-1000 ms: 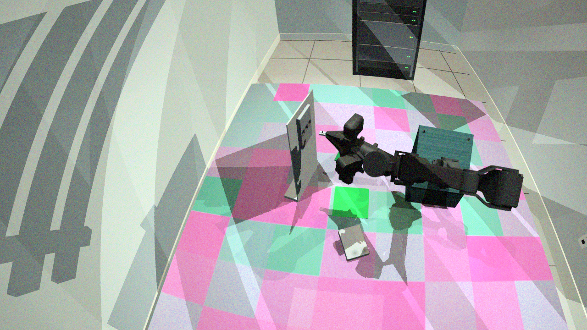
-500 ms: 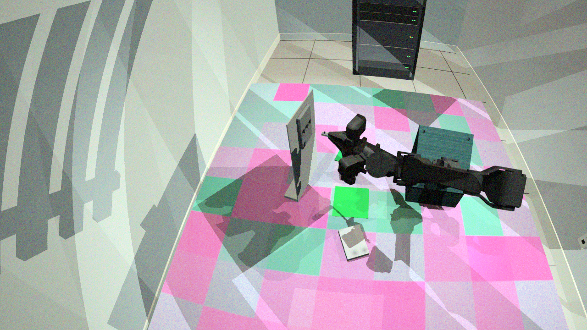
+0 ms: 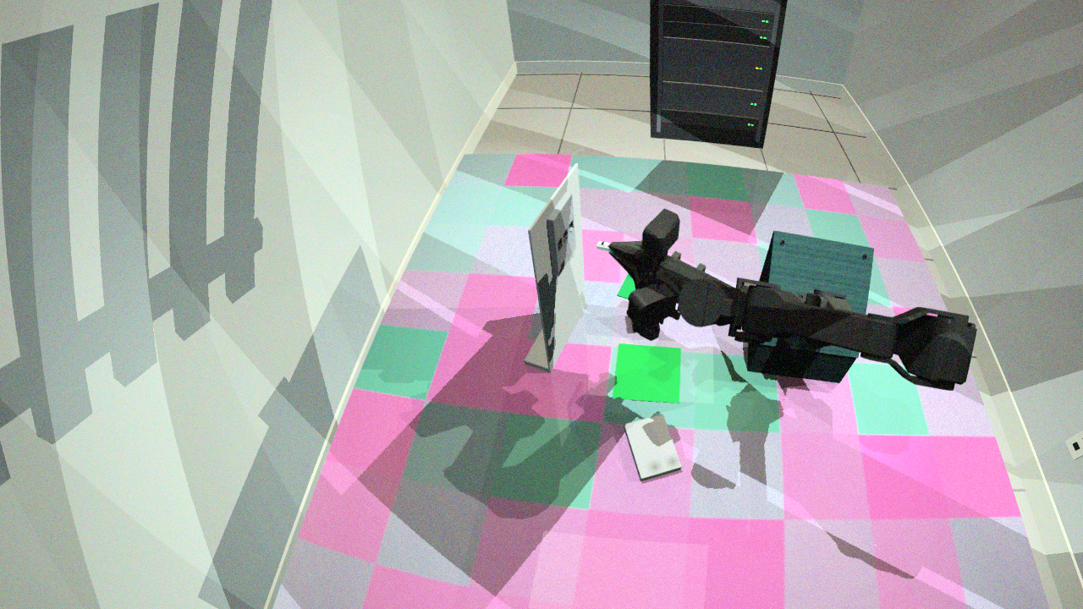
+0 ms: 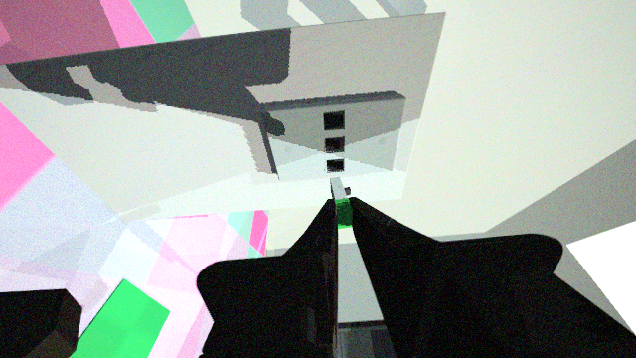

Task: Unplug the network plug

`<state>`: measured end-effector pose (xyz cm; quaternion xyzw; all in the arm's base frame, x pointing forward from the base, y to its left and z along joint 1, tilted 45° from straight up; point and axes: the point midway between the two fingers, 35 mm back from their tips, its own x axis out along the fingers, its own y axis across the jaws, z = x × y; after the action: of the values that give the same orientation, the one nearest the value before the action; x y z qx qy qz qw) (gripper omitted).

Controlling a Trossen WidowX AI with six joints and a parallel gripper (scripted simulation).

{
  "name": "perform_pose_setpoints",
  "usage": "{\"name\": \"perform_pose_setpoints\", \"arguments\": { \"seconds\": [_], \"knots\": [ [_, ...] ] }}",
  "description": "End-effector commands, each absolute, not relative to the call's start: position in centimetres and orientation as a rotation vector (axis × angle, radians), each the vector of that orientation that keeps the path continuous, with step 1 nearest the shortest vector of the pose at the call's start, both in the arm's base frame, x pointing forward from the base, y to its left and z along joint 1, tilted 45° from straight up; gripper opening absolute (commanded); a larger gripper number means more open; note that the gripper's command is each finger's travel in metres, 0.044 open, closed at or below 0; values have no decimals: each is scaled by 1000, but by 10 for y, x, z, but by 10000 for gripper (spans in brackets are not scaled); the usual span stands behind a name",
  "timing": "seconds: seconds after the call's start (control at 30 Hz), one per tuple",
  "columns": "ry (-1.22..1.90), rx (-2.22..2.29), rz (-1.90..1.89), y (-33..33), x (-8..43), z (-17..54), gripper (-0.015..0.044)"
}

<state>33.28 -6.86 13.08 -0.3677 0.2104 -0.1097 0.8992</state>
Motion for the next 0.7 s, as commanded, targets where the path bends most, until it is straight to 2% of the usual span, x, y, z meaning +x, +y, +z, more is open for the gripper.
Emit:
{"name": "perform_pose_setpoints", "arguments": {
  "seconds": [0.0, 0.67],
  "knots": [
    [428, -763, -228, -76, 331, 141, 0],
    [429, -770, -212, -104, 311, 172, 0]
  ]
}}
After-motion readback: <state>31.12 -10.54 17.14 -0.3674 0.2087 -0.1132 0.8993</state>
